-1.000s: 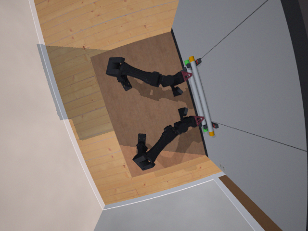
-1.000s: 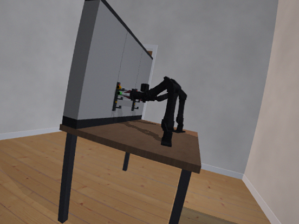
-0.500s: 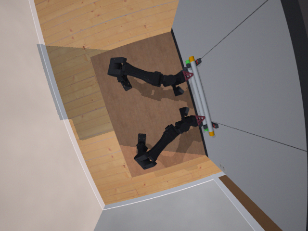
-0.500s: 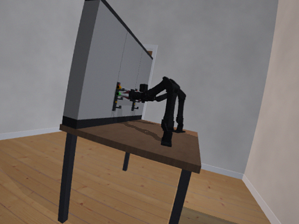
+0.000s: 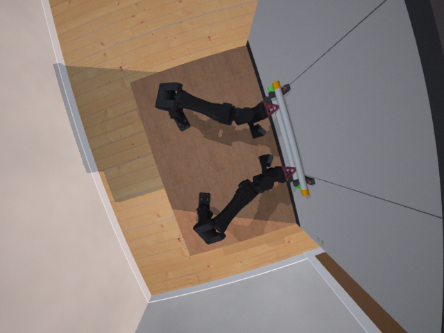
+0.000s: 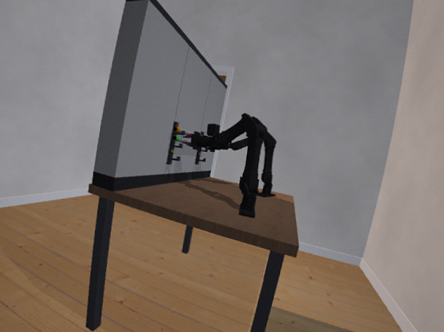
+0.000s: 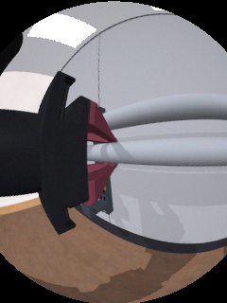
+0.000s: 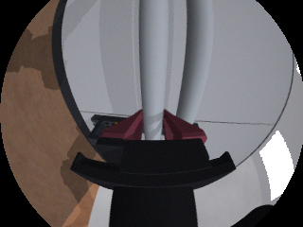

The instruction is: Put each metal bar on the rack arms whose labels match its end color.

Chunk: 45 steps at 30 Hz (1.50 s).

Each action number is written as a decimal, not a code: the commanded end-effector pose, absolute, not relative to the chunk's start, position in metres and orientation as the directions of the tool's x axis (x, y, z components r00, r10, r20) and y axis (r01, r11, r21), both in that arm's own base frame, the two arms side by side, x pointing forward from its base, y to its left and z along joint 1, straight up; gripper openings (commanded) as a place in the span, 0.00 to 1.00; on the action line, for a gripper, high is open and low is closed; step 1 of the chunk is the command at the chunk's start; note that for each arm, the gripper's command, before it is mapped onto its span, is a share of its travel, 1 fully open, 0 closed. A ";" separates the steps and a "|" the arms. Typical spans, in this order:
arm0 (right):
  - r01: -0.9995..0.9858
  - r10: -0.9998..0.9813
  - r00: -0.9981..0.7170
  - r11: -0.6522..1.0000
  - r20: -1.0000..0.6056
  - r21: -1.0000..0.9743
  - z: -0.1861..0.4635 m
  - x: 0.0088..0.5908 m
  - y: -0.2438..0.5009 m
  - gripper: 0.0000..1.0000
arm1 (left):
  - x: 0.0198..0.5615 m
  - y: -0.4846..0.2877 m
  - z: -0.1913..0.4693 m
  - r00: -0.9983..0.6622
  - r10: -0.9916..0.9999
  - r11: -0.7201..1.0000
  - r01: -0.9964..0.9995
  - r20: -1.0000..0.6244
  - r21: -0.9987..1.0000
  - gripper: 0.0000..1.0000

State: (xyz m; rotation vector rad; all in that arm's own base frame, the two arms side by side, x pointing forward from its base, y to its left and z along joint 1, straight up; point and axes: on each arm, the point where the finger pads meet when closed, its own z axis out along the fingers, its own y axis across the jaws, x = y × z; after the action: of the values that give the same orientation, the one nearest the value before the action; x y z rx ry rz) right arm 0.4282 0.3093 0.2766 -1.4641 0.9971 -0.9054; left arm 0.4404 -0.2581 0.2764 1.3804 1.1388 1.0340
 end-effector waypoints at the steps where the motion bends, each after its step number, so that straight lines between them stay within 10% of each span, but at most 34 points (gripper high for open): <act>1: 0.002 -0.935 0.355 -0.001 0.002 -1.000 0.311 0.433 0.309 0.00 | 0.446 -0.258 0.308 0.185 0.983 0.001 -0.001 -0.001 1.000 0.00; 45: 0.000 -0.935 0.355 0.000 0.000 -1.000 0.254 0.433 0.309 0.00 | 0.446 -0.258 0.254 0.185 0.983 0.000 -0.001 0.000 1.000 0.00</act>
State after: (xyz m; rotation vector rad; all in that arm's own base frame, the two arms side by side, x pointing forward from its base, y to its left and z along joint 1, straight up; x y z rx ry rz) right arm 0.4314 0.3098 0.2505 -1.3796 0.9518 -0.9360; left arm 0.4439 -0.2596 0.2505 1.3073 1.0892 1.0641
